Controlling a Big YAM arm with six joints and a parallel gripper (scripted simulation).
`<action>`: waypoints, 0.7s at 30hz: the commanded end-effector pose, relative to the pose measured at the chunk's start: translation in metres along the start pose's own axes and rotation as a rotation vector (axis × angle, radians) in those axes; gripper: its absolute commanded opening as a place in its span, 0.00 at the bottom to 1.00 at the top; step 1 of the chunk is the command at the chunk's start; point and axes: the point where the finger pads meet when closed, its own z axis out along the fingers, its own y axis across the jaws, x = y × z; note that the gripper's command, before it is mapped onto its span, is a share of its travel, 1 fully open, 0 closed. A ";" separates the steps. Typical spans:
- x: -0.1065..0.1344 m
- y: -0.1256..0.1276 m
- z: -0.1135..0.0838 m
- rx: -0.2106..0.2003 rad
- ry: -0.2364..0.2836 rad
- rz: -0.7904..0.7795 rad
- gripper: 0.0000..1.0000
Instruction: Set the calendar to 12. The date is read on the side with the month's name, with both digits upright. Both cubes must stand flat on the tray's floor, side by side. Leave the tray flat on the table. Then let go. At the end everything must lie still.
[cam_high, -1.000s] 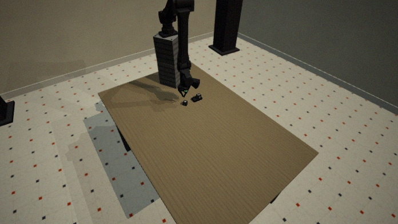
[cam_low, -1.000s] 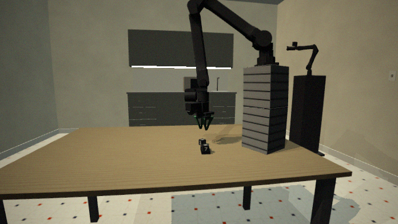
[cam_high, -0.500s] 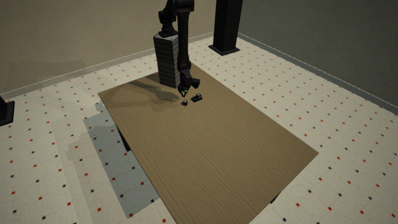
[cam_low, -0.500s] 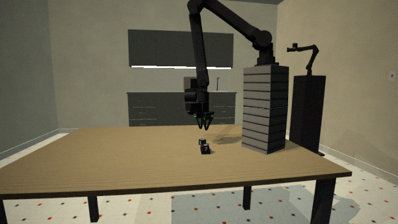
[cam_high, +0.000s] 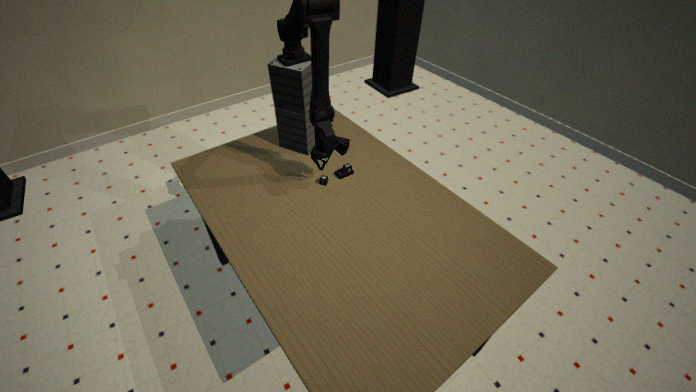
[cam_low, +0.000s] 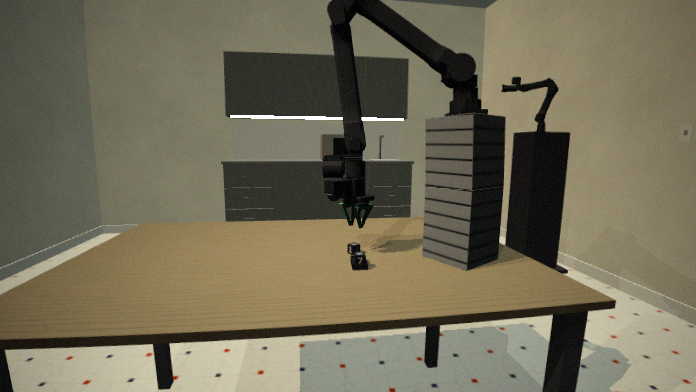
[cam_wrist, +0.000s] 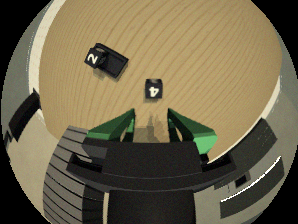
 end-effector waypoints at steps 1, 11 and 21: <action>-0.010 -0.013 -0.013 0.026 -0.022 -0.007 0.44; -0.006 -0.009 0.002 0.021 -0.018 -0.007 0.44; -0.003 -0.008 0.016 0.016 -0.014 -0.002 0.44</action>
